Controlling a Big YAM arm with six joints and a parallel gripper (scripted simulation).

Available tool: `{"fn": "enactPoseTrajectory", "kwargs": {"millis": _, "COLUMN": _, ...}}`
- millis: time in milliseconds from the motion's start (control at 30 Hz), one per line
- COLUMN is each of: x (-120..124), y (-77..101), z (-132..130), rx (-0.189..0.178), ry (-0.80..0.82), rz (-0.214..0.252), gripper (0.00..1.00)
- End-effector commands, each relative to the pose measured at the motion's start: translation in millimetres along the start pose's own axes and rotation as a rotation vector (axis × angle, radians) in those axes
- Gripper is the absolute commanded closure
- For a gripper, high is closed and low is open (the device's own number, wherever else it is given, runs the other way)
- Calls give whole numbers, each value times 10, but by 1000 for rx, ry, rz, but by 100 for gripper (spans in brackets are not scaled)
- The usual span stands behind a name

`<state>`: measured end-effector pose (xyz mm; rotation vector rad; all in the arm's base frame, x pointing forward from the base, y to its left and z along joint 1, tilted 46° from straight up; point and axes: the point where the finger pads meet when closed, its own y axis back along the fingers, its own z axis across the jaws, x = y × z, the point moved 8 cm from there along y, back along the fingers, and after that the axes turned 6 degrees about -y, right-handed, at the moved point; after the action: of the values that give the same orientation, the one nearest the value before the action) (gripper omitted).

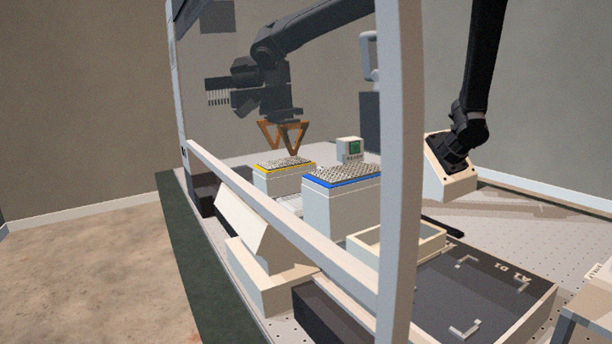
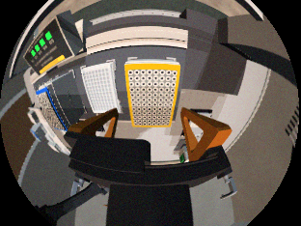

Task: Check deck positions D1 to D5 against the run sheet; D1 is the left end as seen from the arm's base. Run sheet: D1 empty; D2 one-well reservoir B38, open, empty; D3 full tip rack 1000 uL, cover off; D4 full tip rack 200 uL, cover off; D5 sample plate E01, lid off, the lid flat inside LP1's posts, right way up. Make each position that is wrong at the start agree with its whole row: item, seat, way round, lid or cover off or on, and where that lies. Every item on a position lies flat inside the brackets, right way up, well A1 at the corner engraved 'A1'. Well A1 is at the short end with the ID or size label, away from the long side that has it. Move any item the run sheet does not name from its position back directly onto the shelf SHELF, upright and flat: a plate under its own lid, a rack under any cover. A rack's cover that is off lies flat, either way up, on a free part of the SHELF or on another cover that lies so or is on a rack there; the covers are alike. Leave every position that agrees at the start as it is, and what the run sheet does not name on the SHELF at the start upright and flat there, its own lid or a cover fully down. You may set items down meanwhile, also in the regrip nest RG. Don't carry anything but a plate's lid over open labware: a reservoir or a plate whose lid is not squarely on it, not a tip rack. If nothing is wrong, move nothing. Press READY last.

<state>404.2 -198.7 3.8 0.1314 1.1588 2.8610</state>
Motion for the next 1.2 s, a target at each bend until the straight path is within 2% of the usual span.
{"fn": "enactPoseTrajectory", "kwargs": {"millis": 0, "x": -15, "y": -37, "z": -91, "rx": 4, "ry": -16, "rz": -20, "gripper": 0}}
{"fn": "enactPoseTrajectory", "kwargs": {"millis": 667, "x": -40, "y": -387, "z": -42, "rx": 4, "ry": -5, "rz": -8, "gripper": 0}}
{"fn": "enactPoseTrajectory", "kwargs": {"millis": 733, "x": -40, "y": -387, "z": -42, "rx": 4, "ry": -5, "rz": -8, "gripper": 0}}
{"fn": "enactPoseTrajectory", "kwargs": {"millis": 767, "x": -98, "y": -218, "z": -151, "rx": 16, "ry": -12, "rz": -52, "gripper": 0}}
{"fn": "enactPoseTrajectory", "kwargs": {"millis": 867, "x": -39, "y": -454, "z": -41, "rx": 4, "ry": -5, "rz": -8, "gripper": 0}}
{"fn": "enactPoseTrajectory", "kwargs": {"millis": 1167, "x": -36, "y": -601, "z": -46, "rx": 4, "ry": -6, "rz": -9, "gripper": 0}}
